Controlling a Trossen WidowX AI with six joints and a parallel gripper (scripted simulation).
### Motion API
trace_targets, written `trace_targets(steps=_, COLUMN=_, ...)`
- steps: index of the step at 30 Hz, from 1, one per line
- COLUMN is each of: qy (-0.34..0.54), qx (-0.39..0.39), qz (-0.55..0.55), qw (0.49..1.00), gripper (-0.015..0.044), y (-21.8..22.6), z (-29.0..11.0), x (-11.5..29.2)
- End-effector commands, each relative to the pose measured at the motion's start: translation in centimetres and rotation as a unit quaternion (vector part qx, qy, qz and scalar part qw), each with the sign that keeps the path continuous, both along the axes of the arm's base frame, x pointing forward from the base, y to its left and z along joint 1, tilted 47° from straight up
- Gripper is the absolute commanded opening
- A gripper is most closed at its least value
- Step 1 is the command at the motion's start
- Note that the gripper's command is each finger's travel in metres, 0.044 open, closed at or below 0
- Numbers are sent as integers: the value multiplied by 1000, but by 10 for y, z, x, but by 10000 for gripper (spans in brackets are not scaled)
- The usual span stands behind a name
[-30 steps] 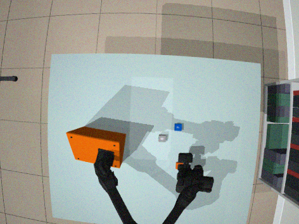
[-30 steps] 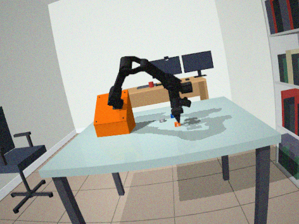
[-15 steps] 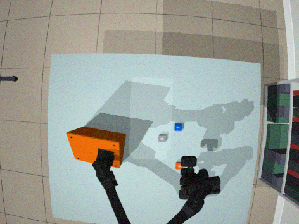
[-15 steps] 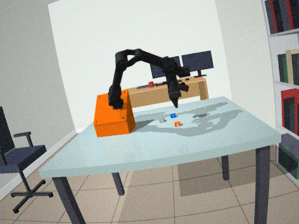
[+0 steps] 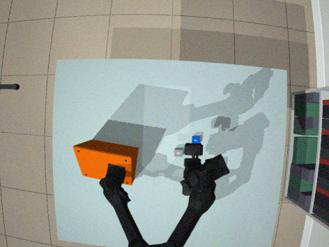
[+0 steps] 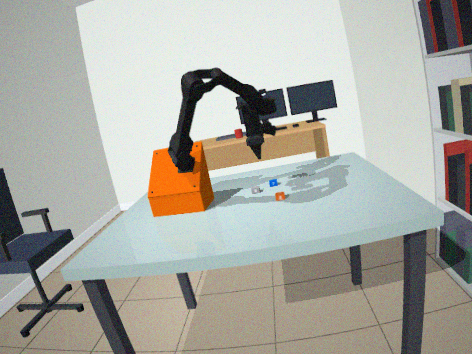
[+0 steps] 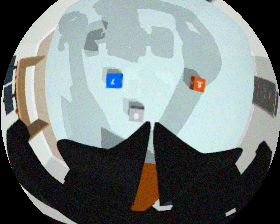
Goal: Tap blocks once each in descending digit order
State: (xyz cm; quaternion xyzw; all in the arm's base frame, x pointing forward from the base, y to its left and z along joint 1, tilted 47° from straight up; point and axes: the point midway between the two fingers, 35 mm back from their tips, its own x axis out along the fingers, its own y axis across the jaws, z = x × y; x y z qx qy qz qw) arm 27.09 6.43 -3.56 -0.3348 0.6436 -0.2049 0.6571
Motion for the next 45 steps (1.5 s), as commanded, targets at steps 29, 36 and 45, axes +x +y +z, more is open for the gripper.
trace_targets(steps=29, qy=4, qx=-13, qz=-7, qw=1000, gripper=20, y=-62, z=-90, x=-34)
trace_targets(steps=36, qy=4, qx=-14, qz=-7, qw=1000, gripper=20, y=-71, z=-98, x=-33)
trace_targets(steps=45, qy=4, qx=-14, qz=-7, qw=1000, gripper=20, y=-74, z=-100, x=-33)
